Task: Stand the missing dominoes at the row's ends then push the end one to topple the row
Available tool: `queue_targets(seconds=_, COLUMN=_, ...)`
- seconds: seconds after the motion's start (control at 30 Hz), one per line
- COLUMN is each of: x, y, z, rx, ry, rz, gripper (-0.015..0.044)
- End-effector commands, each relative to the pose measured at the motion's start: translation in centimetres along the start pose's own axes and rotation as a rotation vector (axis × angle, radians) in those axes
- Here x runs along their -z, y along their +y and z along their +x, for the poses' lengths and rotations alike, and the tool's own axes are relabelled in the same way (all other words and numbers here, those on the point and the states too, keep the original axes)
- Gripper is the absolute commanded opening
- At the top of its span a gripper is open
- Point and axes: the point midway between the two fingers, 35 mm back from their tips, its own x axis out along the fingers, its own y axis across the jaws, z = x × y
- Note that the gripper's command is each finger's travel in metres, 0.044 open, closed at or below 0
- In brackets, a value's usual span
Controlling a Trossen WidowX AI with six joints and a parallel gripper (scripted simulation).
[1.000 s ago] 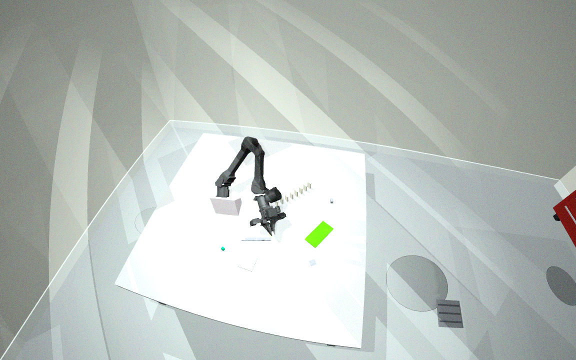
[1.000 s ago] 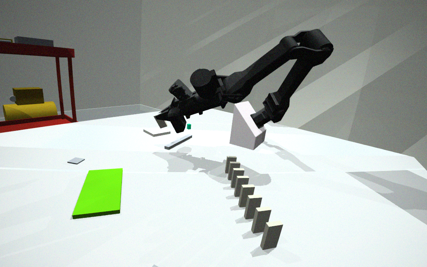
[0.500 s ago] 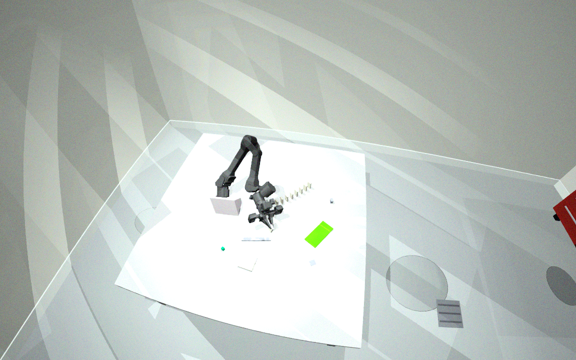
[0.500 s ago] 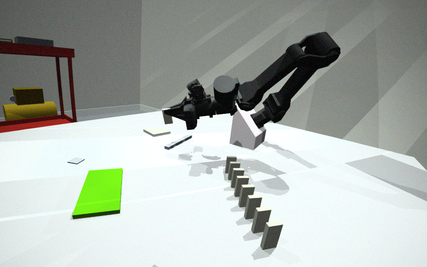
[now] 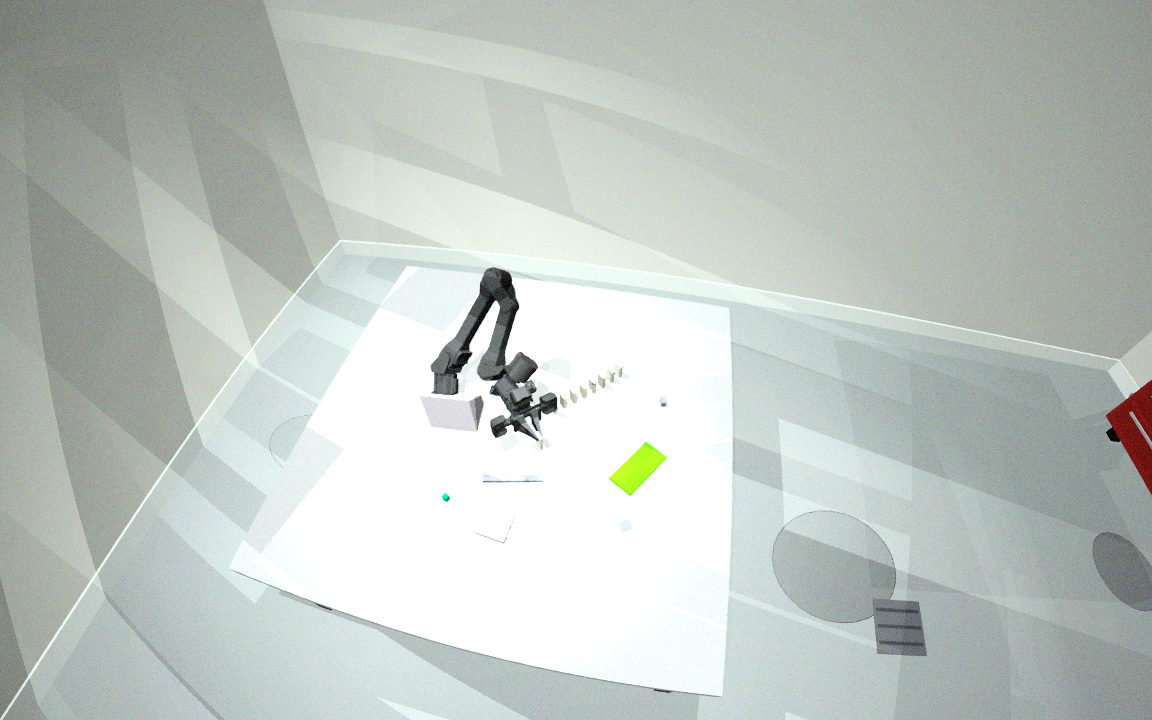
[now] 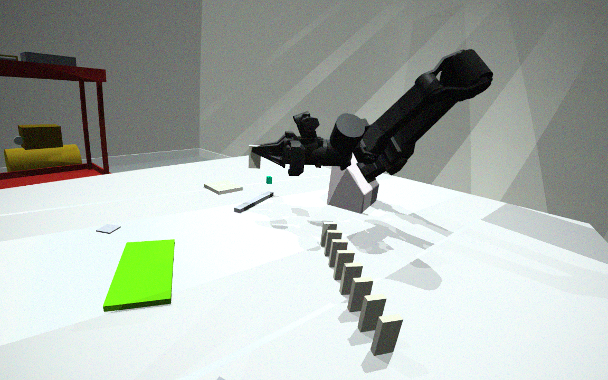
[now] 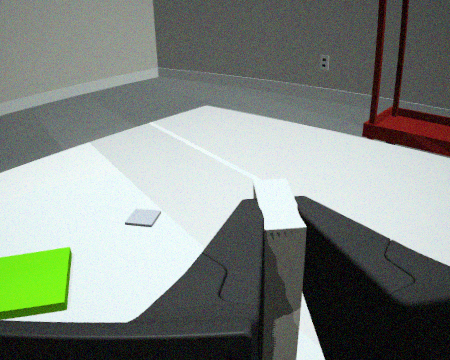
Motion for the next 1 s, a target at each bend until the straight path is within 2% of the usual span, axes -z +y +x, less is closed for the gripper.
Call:
queue_targets(seconds=0.0, x=-0.4, y=0.2, z=-0.4, rx=-0.011, ry=-0.026, rz=0.020, gripper=0.0025)
queue_targets(seconds=0.57, x=-0.4, y=0.2, z=-0.4, rx=-0.011, ry=-0.025, rz=0.020, gripper=0.0025)
queue_targets(seconds=0.97, x=3.3, y=0.8, z=0.2, rx=-0.005, ry=-0.011, rz=0.022, gripper=0.0025)
